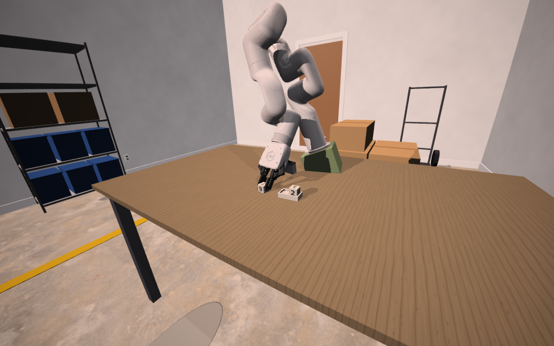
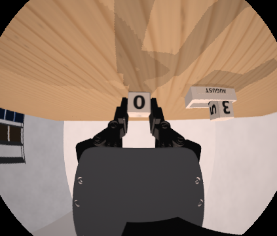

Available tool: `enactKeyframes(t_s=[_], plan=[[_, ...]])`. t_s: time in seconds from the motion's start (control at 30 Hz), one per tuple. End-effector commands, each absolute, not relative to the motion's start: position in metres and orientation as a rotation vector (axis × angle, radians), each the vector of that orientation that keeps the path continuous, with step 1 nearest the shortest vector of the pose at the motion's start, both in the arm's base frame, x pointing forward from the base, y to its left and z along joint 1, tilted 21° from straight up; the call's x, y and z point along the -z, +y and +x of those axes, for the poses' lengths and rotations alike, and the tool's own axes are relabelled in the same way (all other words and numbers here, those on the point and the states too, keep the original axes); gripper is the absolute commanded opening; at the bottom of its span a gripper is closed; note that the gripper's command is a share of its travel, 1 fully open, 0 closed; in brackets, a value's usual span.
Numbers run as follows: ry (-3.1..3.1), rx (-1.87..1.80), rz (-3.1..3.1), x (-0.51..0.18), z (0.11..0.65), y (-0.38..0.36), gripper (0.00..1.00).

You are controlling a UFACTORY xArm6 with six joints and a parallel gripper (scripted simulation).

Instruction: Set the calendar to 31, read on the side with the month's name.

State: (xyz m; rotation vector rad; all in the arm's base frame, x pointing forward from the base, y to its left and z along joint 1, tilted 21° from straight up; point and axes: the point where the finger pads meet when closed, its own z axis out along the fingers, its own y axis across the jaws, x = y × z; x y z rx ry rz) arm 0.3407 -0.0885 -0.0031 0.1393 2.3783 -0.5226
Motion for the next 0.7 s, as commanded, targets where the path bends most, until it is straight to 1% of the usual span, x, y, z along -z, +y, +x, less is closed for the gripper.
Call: enactKeyframes(t_s=[0.0,0.67], plan=[[2.377,0.522,0.139,0.0026,0.3414,-0.0885,0.27],[2.377,0.522,0.139,0.0000,0.3412,-0.0875,0.27]])
